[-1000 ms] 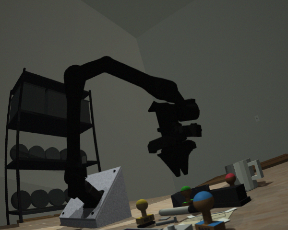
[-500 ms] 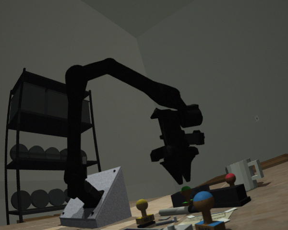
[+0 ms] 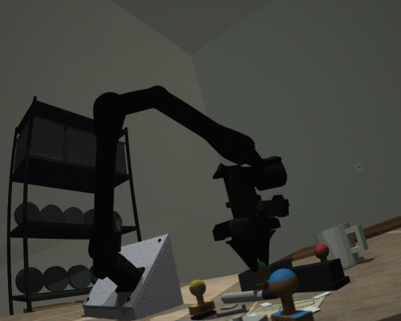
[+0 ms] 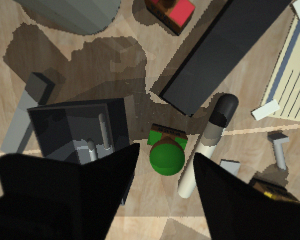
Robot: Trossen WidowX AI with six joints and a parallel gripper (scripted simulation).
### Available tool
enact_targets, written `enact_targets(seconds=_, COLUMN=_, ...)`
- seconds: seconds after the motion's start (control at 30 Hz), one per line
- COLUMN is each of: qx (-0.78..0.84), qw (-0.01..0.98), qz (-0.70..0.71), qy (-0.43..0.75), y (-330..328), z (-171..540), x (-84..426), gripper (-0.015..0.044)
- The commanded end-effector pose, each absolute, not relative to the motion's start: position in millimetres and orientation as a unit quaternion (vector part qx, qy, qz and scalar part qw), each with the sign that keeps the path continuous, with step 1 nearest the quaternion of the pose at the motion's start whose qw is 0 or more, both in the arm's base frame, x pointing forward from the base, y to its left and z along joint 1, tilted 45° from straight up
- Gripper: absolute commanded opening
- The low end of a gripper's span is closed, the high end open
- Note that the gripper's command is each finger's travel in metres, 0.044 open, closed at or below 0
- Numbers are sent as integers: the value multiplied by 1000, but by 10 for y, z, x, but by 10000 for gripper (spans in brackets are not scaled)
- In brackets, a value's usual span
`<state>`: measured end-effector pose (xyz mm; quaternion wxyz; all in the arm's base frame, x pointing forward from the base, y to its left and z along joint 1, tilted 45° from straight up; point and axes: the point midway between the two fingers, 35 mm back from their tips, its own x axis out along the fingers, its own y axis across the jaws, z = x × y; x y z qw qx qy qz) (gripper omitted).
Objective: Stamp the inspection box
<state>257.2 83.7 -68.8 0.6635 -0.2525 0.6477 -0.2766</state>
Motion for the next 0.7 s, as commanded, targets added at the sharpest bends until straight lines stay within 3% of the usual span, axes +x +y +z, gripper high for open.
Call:
enact_targets(seconds=0.0, qx=-256, qw=662, qz=-277, qy=648, y=784, z=-742, x=2562, gripper=229)
enact_targets(seconds=0.53, qx=-257, qw=661, qz=-278, qy=648, y=624, z=-893, x=2544, gripper=229)
enact_targets(seconds=0.67, qx=-254, qw=662, qz=-278, qy=648, y=643, z=-872, x=2551, gripper=202)
